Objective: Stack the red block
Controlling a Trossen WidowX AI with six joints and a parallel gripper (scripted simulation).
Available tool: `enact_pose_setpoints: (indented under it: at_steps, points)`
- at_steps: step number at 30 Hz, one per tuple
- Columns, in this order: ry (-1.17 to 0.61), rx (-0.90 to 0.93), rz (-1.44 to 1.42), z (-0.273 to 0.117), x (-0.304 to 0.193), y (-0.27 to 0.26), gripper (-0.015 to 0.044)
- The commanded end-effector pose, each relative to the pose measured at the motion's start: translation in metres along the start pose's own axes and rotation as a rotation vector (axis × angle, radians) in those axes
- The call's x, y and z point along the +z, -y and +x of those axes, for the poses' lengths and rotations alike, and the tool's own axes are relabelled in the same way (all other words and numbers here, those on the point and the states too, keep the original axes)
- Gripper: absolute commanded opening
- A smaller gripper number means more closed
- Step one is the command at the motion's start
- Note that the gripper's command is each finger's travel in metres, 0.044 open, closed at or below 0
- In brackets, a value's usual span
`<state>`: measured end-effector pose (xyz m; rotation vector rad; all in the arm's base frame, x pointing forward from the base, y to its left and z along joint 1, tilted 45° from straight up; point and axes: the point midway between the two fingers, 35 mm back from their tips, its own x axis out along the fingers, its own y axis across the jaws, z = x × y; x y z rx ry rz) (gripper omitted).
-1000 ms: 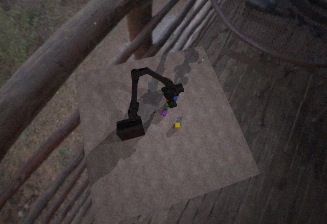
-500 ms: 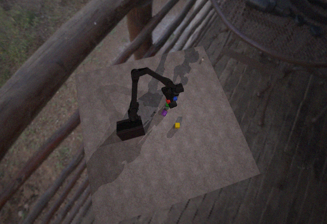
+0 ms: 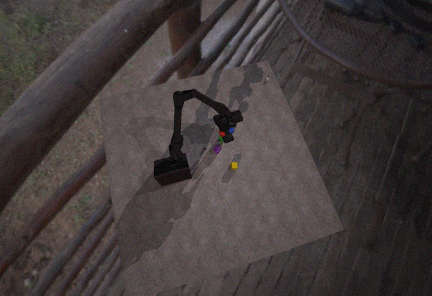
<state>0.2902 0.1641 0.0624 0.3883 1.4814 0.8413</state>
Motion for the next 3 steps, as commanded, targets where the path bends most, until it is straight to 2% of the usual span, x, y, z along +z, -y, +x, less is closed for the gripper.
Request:
enact_pose_setpoints:
  at_steps: [1, 3]
  points:
    - [0.001, 0.000, -0.001, 0.0001, 0.0001, 0.0001, 0.0440]
    - [0.001, 0.000, -0.001, 0.0001, 0.0001, 0.0001, 0.0440]
